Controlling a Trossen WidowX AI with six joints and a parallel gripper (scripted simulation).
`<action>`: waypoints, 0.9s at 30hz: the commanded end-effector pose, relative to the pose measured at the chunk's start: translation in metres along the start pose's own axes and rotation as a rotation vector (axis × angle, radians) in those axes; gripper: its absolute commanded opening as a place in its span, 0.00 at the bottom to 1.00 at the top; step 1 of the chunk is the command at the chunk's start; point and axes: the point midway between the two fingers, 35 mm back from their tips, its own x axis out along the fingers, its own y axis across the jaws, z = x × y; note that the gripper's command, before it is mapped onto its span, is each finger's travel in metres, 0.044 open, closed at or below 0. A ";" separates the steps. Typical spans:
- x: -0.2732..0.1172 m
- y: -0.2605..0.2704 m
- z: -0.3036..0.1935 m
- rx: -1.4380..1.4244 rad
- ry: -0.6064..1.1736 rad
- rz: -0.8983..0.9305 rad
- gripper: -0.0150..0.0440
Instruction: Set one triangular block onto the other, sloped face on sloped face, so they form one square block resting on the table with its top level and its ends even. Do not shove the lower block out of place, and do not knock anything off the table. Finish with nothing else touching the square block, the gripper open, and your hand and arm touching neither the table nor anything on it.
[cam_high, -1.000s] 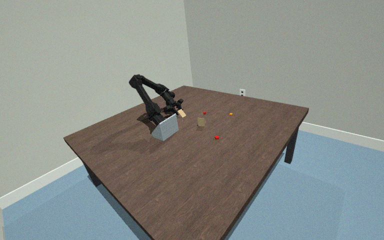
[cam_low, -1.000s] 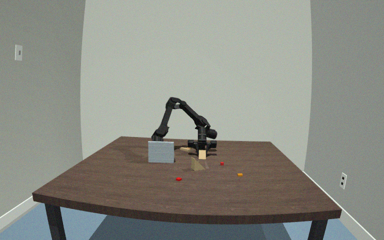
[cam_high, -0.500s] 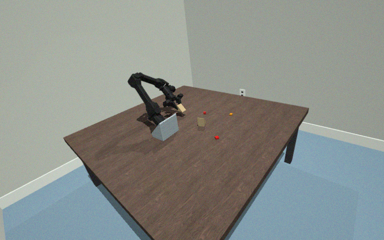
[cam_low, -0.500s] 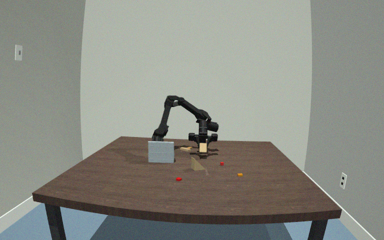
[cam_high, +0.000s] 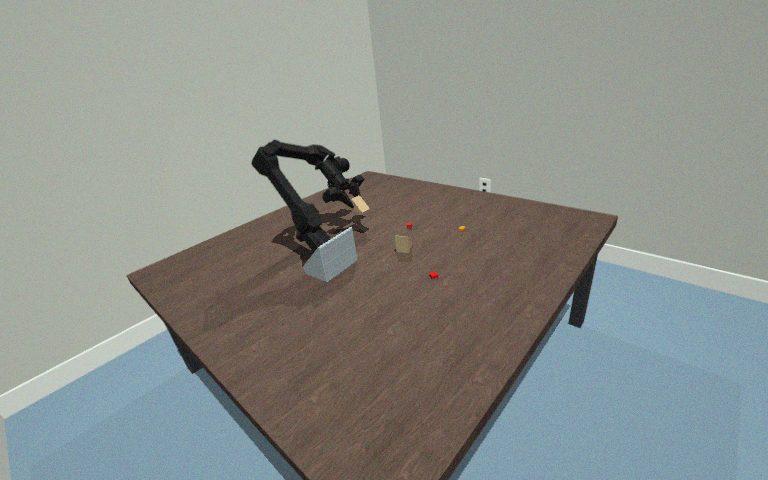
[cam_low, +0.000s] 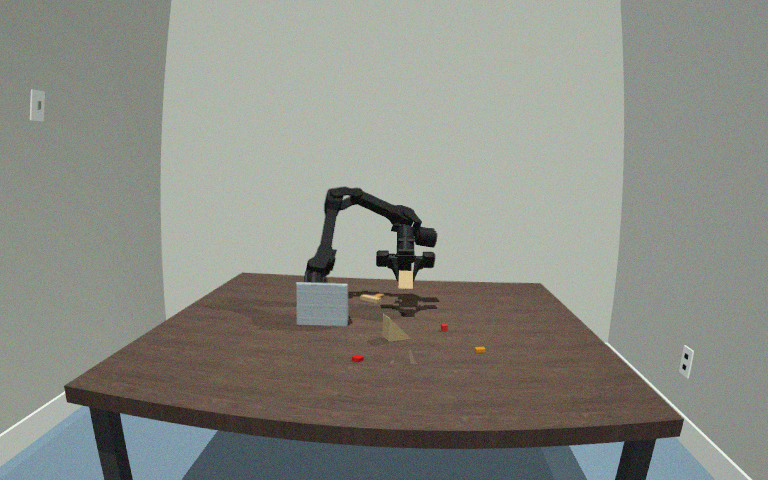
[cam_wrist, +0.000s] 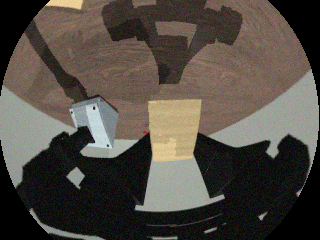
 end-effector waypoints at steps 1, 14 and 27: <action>0.000 0.000 0.000 0.006 -0.001 0.001 0.25; 0.005 0.002 -0.002 0.423 -0.062 0.050 0.25; 0.009 0.004 -0.004 0.863 -0.110 0.125 0.25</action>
